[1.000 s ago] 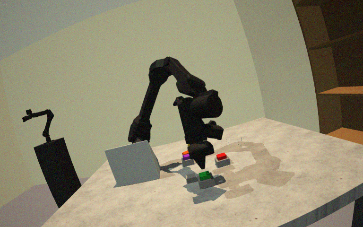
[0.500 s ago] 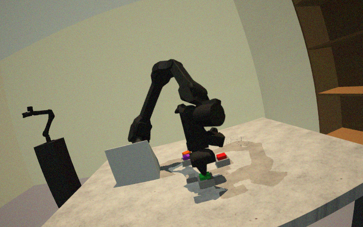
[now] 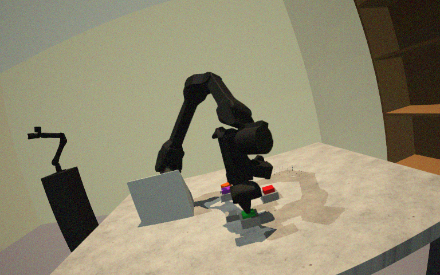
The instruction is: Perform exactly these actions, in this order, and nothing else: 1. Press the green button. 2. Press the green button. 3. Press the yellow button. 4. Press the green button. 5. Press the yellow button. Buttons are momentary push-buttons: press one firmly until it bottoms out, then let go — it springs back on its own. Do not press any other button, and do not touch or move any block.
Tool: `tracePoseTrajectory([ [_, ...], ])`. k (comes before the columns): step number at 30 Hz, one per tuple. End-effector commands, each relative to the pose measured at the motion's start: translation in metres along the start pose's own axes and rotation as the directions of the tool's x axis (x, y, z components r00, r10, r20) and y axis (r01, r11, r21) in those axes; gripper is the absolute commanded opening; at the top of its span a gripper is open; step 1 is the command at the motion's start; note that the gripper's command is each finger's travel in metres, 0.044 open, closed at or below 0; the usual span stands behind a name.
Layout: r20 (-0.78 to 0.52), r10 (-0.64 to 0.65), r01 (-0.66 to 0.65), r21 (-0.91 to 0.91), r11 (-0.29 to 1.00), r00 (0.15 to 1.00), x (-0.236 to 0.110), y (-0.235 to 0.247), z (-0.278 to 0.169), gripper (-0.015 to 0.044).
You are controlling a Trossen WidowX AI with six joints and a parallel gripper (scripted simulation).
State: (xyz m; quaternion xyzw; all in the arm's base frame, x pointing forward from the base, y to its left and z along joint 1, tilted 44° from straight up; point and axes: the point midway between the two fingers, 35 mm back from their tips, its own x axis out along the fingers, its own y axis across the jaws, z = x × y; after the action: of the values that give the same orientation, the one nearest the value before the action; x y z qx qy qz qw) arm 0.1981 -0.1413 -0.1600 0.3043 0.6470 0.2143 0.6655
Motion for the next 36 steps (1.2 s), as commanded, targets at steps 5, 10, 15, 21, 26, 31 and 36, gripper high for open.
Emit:
tracePoseTrajectory([
  [5,0.003,0.004,-0.004,0.005,1.0,1.0,0.001,0.001,0.0,0.002],
  [10,0.003,0.003,-0.003,0.005,1.0,1.0,-0.032,0.0,0.0,0.002],
  [15,0.003,0.003,-0.003,0.005,1.0,1.0,-0.031,0.0,0.0,0.002],
  [21,0.003,0.003,-0.003,0.005,1.0,1.0,-0.023,0.0,0.0,0.002],
  [26,0.003,0.004,-0.004,0.005,1.0,1.0,-0.015,0.0,0.001,0.002],
  [31,0.003,0.004,-0.004,0.005,1.0,1.0,-0.006,0.0,0.0,0.002],
  [36,0.003,0.004,-0.004,0.005,1.0,1.0,0.0,0.001,0.0,0.002],
])
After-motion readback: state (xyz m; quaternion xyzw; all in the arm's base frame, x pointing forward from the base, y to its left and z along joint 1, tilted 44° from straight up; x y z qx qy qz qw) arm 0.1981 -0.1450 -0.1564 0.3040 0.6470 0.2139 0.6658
